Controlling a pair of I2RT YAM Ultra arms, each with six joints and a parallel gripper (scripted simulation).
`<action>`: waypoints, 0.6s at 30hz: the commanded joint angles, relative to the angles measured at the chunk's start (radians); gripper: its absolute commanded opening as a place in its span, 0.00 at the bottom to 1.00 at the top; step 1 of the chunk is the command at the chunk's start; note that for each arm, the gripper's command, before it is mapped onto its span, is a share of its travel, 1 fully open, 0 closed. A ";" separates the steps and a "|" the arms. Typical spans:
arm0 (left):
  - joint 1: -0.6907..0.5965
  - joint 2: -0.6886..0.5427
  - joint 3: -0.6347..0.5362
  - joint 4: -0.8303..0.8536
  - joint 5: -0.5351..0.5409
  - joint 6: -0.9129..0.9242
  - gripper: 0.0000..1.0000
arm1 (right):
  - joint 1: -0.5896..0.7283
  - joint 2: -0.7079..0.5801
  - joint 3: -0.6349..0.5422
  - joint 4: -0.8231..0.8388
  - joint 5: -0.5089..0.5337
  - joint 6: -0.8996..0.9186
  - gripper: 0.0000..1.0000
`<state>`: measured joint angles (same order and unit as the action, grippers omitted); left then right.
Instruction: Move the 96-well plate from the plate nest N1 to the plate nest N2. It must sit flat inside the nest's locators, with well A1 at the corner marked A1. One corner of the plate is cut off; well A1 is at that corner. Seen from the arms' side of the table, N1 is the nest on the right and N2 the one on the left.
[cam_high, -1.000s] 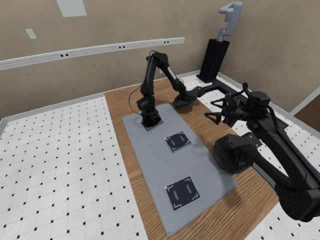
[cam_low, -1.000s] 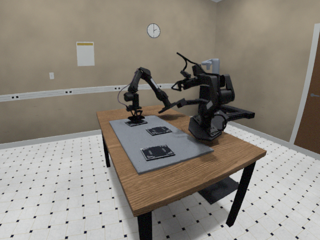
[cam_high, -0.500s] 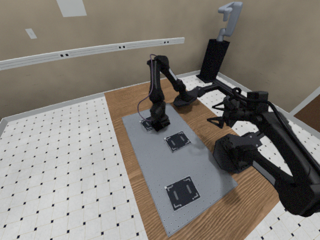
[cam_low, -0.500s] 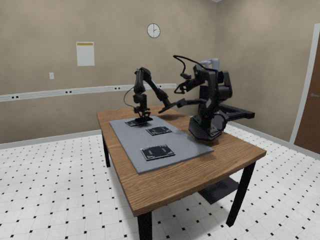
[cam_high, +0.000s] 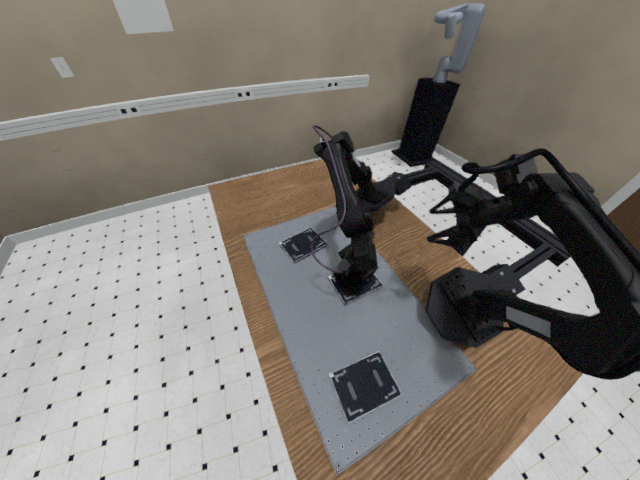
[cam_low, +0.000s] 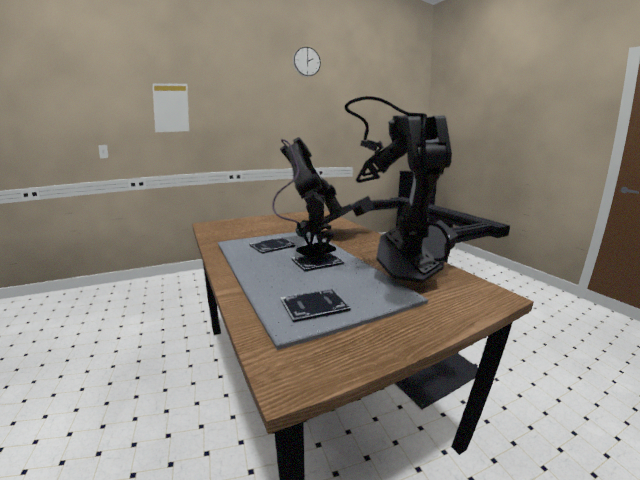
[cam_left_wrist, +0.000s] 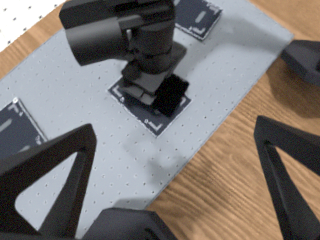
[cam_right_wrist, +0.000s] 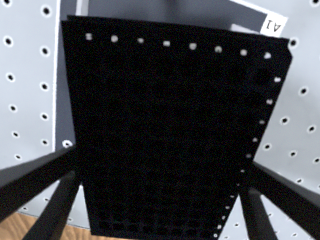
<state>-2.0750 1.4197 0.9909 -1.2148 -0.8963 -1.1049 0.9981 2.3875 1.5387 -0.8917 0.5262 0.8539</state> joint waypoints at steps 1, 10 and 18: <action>-0.013 0.038 0.062 -0.106 0.006 -0.095 1.00 | 0.028 0.011 0.067 -0.054 -0.010 0.042 0.79; -0.013 0.050 0.069 -0.117 0.001 -0.108 1.00 | 0.037 0.022 0.092 -0.058 -0.004 0.153 0.79; -0.007 0.041 0.059 -0.118 0.001 -0.110 1.00 | 0.037 0.033 0.102 -0.067 -0.003 0.211 0.79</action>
<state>-2.0747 1.4582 1.0214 -1.3087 -0.8913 -1.2068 1.0107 2.4252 1.6012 -0.9394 0.5251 1.0393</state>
